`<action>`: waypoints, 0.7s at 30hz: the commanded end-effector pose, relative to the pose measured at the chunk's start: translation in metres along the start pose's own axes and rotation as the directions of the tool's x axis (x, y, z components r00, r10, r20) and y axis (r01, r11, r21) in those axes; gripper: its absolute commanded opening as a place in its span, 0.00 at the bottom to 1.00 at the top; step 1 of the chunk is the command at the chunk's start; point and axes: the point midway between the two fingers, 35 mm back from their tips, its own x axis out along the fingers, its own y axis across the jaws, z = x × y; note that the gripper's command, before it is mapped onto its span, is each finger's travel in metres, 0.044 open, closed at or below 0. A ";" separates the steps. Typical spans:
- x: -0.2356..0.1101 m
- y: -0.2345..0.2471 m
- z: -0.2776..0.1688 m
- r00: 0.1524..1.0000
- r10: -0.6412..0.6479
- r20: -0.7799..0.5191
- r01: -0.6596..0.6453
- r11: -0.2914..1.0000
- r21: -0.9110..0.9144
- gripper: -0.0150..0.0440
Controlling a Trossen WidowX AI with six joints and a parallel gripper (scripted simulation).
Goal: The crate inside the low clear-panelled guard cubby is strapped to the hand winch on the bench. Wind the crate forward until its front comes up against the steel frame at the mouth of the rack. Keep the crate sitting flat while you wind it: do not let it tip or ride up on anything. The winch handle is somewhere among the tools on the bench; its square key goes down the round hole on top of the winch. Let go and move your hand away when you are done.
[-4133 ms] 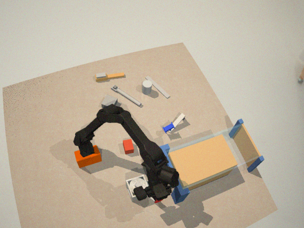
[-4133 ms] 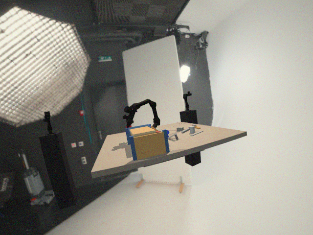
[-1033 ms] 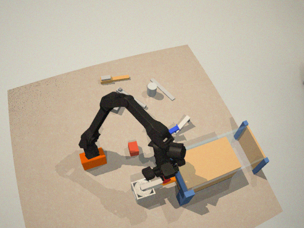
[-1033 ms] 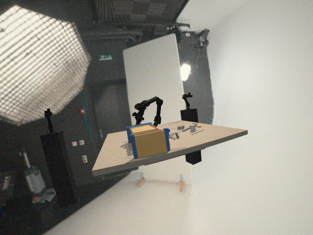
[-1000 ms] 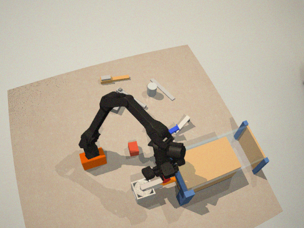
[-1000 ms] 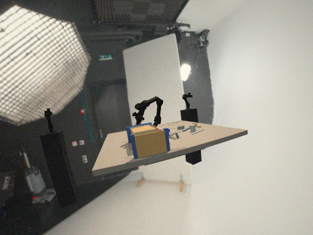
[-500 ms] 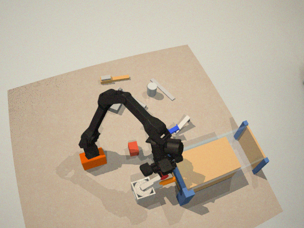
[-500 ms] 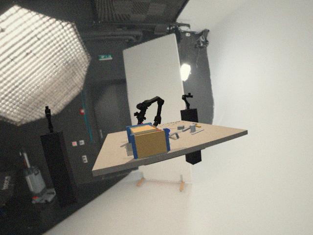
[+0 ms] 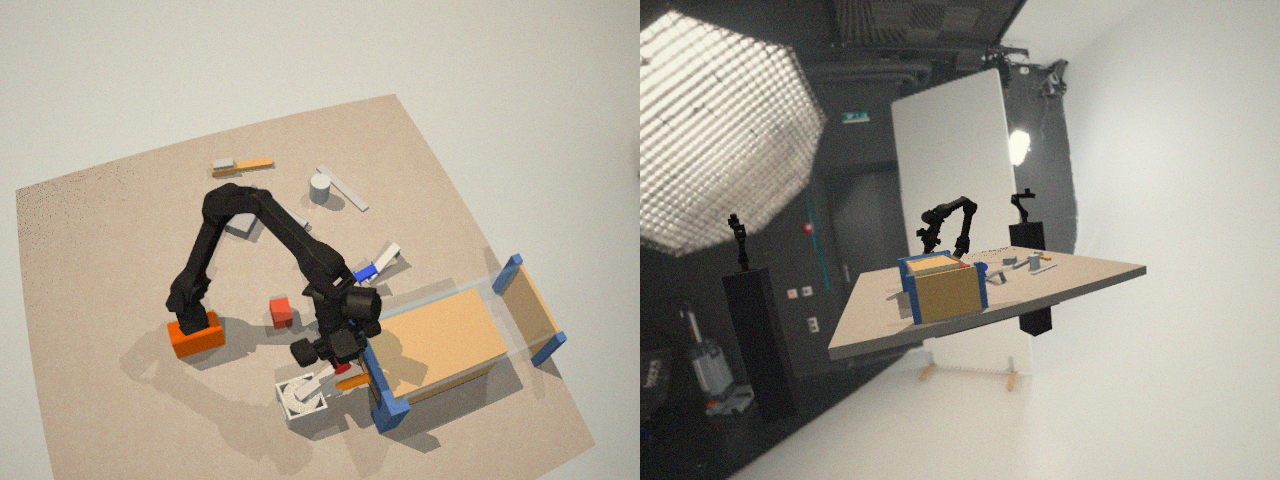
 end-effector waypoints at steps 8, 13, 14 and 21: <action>0.003 -0.008 -0.028 0.998 -0.016 -0.059 0.016 1.000 -0.001 0.25; 0.000 -0.011 -0.032 0.998 -0.016 -0.059 0.016 1.000 -0.001 0.25; 0.000 -0.011 -0.032 0.998 -0.016 -0.059 0.016 1.000 -0.001 0.25; -0.003 -0.016 -0.038 0.998 -0.017 -0.060 0.017 1.000 0.000 0.25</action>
